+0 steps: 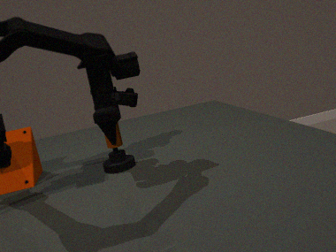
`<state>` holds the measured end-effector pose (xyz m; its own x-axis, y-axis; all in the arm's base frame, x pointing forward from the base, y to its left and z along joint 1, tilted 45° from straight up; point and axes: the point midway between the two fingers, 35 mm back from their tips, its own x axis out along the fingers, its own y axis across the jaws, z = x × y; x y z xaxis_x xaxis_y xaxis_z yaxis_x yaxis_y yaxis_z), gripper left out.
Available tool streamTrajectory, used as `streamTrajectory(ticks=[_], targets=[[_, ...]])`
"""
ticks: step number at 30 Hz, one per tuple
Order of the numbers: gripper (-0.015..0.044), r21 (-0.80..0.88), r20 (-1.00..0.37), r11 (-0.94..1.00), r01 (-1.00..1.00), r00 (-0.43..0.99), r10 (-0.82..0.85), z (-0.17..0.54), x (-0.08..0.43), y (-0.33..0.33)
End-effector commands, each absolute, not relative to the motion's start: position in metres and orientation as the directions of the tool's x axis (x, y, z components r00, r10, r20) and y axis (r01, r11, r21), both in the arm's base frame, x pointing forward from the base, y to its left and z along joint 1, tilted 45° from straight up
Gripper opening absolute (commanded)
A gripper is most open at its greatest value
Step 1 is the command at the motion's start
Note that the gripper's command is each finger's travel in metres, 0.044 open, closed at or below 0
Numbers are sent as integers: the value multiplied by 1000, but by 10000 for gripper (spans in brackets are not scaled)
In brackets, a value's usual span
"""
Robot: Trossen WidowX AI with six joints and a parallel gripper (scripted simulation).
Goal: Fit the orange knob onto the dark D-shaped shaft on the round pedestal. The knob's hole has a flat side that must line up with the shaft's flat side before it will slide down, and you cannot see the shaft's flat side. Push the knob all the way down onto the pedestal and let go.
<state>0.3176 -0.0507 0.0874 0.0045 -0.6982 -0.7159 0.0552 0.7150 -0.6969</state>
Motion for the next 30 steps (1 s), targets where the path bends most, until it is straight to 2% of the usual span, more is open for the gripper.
streamTrajectory(ticks=[1, 10, 17, 30], targets=[[0, -700, -713, 713, 51, 5, -701, 88, 317, -52], [0, -700, -713, 713, 42, 5, -701, 91, 317, -49], [0, -693, -713, 704, -156, 6, -701, 90, 319, -49], [0, -693, -713, 704, -158, 5, -701, 87, 317, -51]])
